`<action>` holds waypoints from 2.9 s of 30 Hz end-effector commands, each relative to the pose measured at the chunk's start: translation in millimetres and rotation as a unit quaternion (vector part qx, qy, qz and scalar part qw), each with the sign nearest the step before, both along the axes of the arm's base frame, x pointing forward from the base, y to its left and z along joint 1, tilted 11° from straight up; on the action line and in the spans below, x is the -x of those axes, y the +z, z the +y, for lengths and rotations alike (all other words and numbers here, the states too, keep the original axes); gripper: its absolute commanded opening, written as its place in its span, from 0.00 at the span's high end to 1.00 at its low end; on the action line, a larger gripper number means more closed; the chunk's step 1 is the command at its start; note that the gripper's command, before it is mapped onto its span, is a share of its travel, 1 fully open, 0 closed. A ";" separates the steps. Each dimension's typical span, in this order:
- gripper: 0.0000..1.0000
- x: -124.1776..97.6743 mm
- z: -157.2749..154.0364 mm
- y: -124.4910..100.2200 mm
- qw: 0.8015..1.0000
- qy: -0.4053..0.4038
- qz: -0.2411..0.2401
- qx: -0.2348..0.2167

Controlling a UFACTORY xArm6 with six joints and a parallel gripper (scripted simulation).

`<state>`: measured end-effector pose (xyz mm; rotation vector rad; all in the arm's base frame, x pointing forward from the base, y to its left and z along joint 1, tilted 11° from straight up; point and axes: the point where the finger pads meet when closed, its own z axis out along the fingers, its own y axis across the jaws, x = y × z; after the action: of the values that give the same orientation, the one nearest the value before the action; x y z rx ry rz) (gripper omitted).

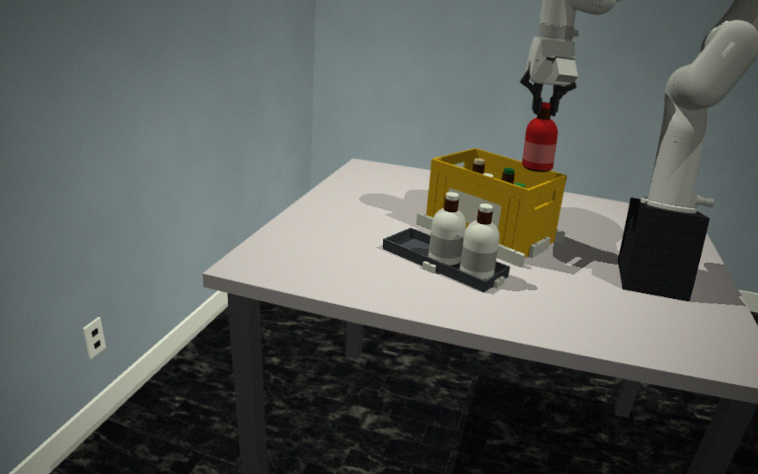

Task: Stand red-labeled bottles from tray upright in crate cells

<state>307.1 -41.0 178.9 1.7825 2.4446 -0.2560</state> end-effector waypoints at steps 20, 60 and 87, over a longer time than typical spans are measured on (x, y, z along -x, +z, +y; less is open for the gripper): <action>1.00 8.3 -5.7 2.8 1.000 0.000 -0.002 0.000; 1.00 9.7 -6.6 2.4 1.000 0.000 -0.002 0.000; 1.00 10.0 -10.7 -16.6 1.000 0.000 -0.002 0.000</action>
<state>295.8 -50.9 165.0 1.7824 2.4444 -0.2554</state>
